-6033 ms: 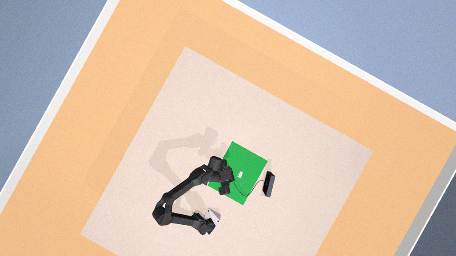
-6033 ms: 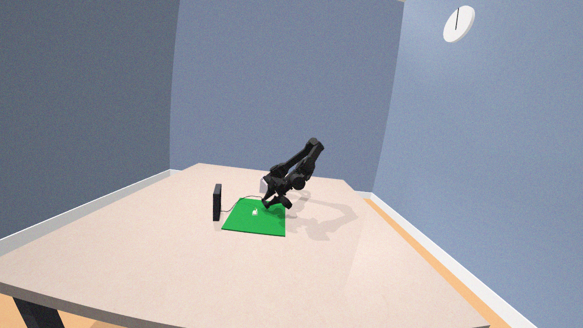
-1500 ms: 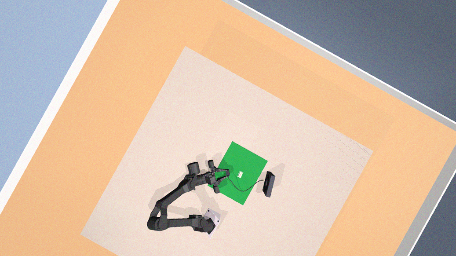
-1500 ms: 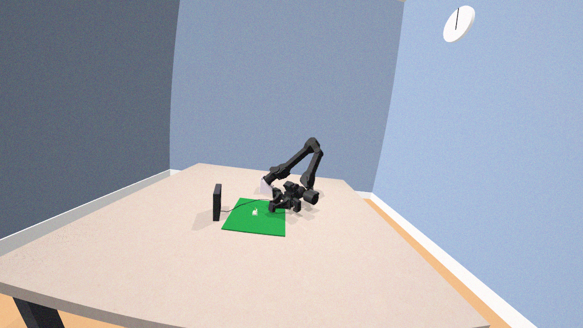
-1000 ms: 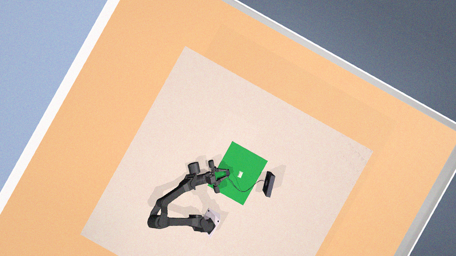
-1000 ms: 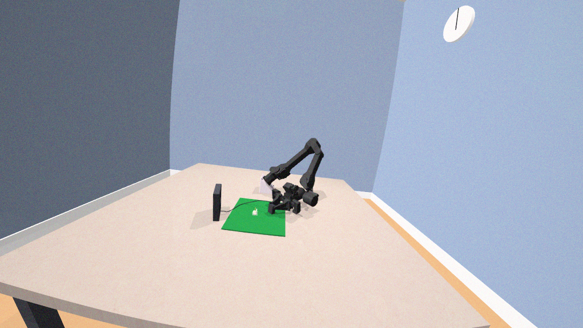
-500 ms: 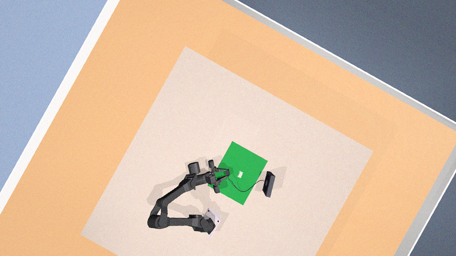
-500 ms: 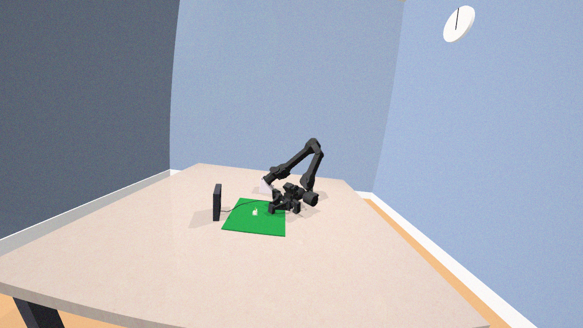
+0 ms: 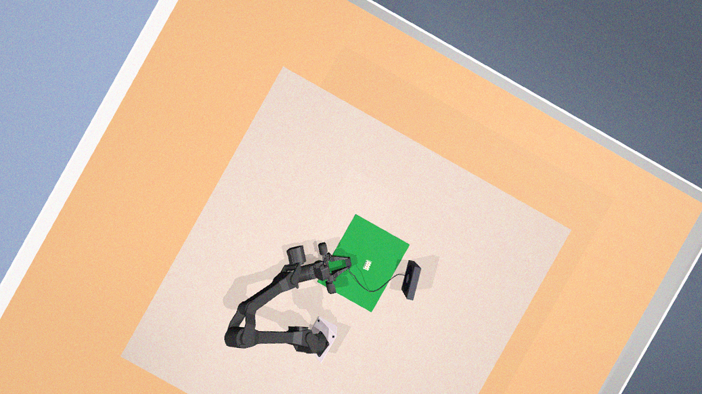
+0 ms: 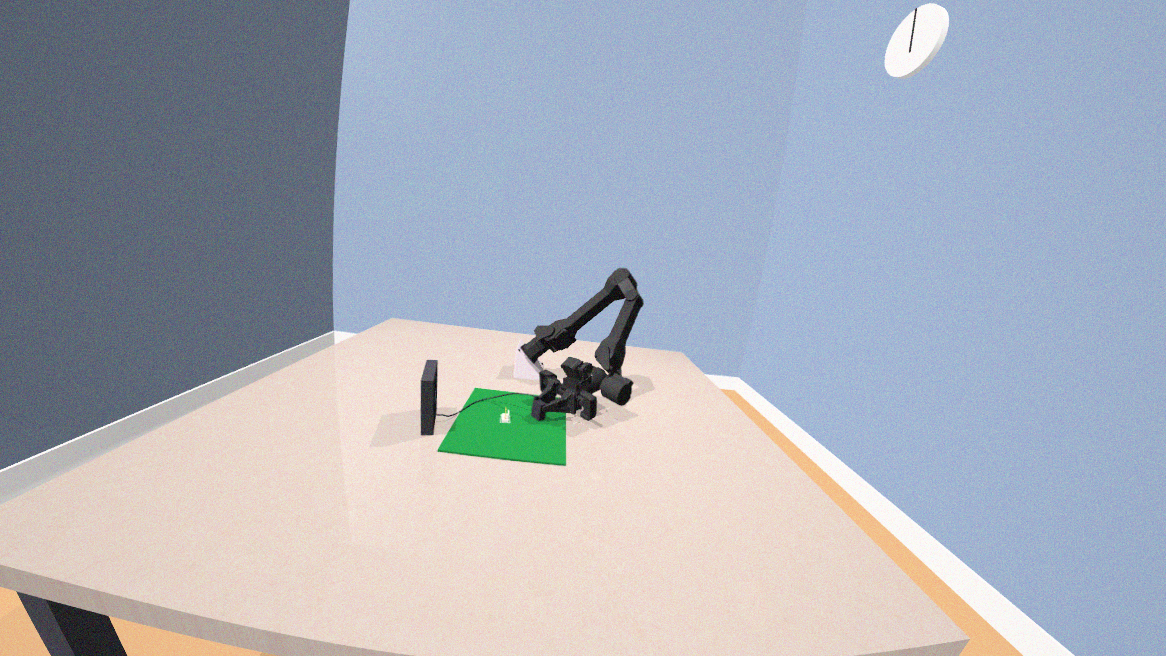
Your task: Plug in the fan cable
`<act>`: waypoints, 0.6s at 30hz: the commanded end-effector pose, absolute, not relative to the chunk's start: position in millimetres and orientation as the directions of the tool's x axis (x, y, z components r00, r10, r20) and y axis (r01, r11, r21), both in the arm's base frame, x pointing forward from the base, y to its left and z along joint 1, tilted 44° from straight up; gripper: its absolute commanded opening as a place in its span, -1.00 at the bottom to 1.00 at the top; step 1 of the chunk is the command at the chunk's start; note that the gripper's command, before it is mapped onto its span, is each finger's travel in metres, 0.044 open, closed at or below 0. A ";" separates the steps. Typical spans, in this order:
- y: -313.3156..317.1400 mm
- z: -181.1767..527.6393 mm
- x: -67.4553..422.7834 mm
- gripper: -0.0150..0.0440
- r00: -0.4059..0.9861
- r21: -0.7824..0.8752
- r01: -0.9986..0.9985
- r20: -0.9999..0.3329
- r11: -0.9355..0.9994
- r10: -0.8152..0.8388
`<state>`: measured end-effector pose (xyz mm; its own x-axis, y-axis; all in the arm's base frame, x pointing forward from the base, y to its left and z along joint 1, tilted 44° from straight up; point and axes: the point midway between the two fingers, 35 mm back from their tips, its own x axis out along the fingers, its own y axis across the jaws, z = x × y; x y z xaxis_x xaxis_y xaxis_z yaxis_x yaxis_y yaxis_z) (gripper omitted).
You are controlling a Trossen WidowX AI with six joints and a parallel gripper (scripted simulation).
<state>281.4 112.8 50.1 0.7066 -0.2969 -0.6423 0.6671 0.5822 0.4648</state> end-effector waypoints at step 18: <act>112.8 50.2 281.3 0.20 0.706 0.464 0.667 -0.643 0.583 -0.297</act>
<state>281.4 112.8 50.2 0.7066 -0.2968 -0.6423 0.6671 0.5821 0.4649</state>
